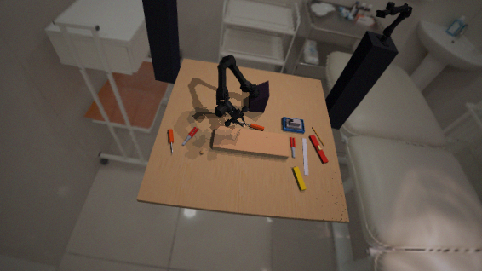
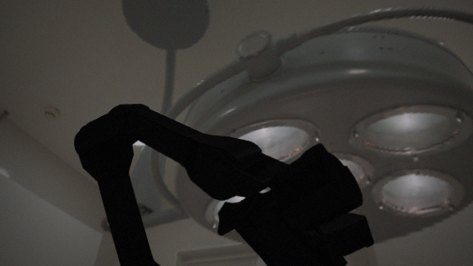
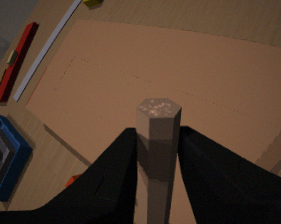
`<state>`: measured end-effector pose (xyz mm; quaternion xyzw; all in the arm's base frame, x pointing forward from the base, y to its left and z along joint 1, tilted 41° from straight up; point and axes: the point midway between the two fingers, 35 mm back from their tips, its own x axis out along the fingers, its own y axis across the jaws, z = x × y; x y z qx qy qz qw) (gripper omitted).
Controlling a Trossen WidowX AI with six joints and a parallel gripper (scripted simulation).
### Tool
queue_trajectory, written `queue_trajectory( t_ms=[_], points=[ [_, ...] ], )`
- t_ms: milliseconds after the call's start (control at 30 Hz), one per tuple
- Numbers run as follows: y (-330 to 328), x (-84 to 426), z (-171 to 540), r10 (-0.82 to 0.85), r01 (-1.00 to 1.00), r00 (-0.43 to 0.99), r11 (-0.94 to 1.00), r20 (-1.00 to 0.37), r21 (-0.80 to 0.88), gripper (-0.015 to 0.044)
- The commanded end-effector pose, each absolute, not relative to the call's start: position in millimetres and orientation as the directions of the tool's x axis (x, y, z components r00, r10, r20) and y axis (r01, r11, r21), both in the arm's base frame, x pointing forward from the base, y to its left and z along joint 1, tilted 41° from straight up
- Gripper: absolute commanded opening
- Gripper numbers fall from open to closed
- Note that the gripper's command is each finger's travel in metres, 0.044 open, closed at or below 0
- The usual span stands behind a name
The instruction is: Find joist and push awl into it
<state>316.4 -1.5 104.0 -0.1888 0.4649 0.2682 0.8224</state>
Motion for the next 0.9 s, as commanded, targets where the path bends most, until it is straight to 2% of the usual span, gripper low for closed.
queue_trajectory(
  t_ms=[0,200,433,867],
  points=[
    [1.3,324.3,119.0,0.363,-0.707,0.501,0.695,-0.786,-0.130,0.0000],
    [0.7,333.0,141.8,0.471,-0.773,0.586,0.569,-0.659,-0.281,0.0000],
    [-2.3,336.6,168.8,0.566,-0.758,0.649,0.431,-0.509,-0.489,0.0000],
    [-2.6,336.7,169.2,0.568,-0.757,0.650,0.427,-0.505,-0.495,0.0000]
  ],
)
